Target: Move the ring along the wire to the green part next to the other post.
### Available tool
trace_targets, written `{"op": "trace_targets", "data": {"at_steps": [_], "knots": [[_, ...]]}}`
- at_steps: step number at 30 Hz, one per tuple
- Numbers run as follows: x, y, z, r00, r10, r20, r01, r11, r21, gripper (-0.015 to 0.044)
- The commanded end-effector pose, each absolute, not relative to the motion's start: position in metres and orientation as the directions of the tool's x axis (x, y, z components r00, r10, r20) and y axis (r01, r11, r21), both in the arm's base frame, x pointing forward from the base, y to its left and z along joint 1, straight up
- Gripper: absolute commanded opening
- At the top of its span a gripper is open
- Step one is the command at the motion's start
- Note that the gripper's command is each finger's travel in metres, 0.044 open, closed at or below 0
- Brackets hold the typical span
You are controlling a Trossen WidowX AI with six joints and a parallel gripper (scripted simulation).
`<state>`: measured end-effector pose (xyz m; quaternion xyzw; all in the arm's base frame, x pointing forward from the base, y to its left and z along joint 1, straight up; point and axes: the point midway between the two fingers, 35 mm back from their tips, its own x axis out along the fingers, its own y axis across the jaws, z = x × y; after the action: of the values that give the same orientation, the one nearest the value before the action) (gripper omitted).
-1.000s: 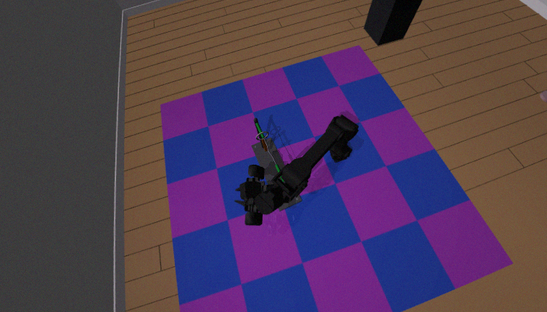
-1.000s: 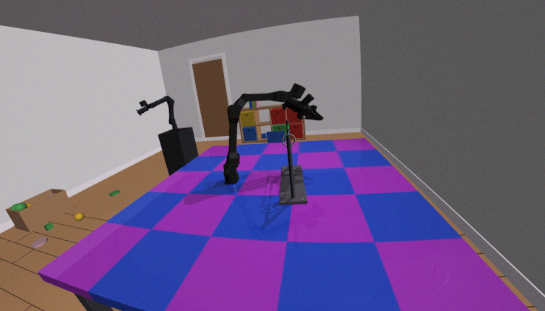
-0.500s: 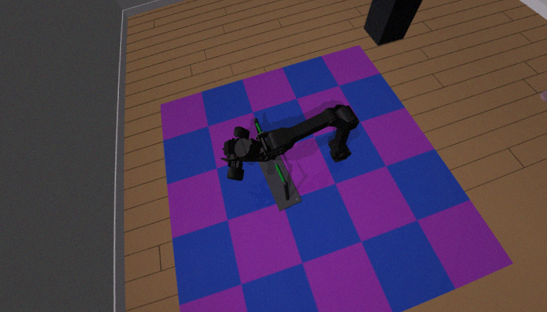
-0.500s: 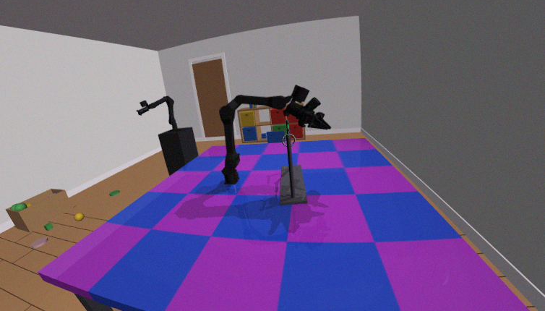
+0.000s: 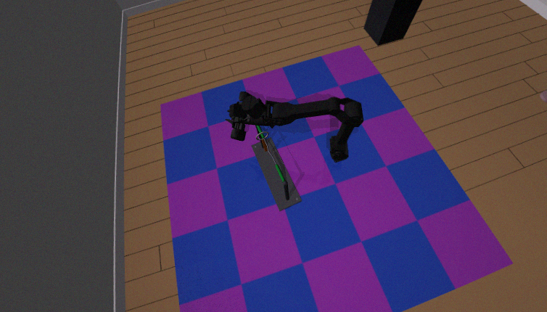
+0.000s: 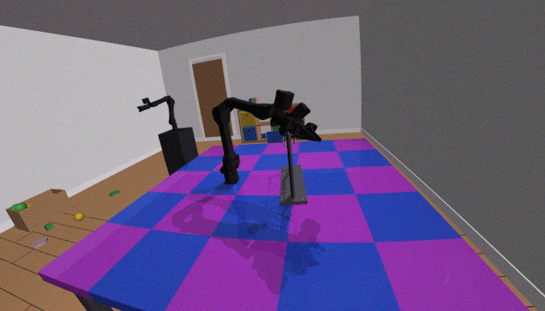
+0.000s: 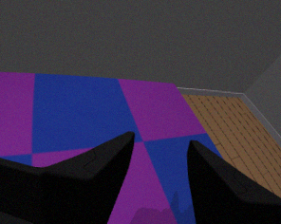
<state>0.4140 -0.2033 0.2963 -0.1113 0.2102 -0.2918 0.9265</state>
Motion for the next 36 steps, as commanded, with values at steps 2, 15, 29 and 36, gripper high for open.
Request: {"op": "trace_targets", "data": {"at_steps": [2,15,29,36], "knots": [[0.375,-0.254,0.299,0.707,-0.65,-0.279,0.525,0.747,-0.409,0.016],[0.318,-0.295,0.259,0.689,-0.666,-0.285,0.551,0.737,-0.39,0.016],[0.29,-0.255,0.152,0.88,-0.368,-0.299,0.31,0.924,-0.224,0.016],[0.264,-0.214,0.113,0.941,-0.203,-0.27,0.172,0.976,-0.133,0.016]]}}
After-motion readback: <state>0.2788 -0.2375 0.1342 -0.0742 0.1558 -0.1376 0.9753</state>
